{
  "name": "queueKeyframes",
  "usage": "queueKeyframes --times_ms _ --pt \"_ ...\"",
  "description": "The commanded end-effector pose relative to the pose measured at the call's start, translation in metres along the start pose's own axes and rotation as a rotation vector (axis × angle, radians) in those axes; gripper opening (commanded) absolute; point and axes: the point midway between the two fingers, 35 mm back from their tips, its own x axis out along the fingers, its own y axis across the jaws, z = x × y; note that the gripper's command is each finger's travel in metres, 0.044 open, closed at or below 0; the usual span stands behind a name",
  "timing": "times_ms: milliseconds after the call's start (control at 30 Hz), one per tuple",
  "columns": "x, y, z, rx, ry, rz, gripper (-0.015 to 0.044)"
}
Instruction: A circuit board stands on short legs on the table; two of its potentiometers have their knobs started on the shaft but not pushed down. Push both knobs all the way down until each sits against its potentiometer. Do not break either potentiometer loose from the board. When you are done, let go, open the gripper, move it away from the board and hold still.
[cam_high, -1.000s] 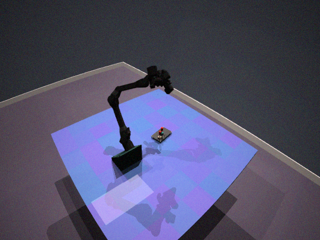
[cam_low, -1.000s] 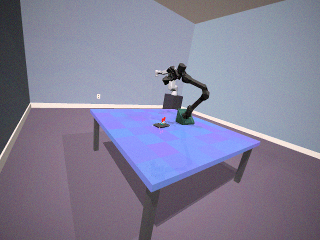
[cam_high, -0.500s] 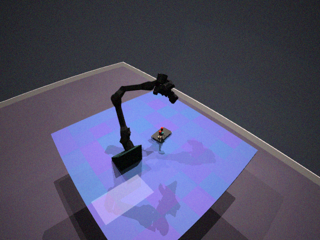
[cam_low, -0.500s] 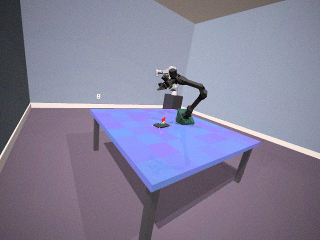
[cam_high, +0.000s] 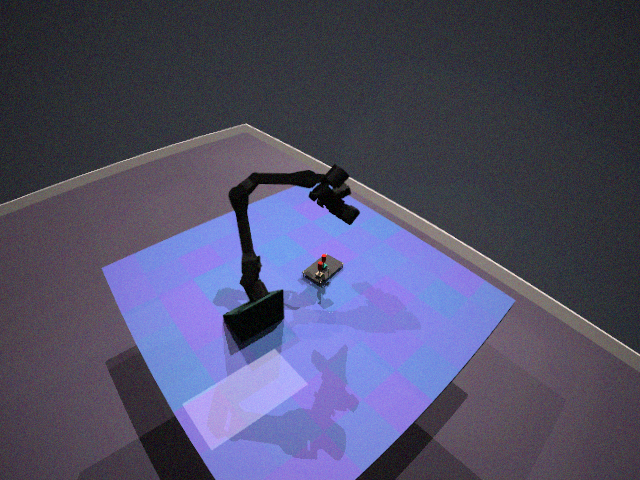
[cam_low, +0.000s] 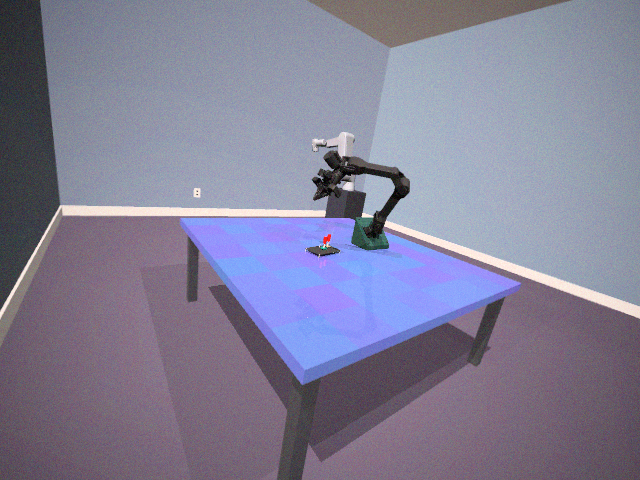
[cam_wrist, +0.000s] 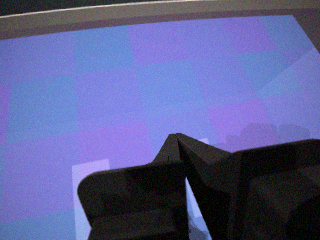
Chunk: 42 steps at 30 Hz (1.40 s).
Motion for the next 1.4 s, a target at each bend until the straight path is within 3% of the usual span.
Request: queueKeyframes --times_ms 0,400,800,1367 --pt "0.010 -0.005 -0.021 -0.071 0.089 -0.003 0.0000" --pt "0.028 -0.005 -0.087 -0.313 0.368 0.075 0.0000" --pt "0.028 0.006 -0.148 -0.545 0.619 0.273 0.0000" --pt "0.046 0.009 -0.166 -0.557 0.630 0.288 0.0000"
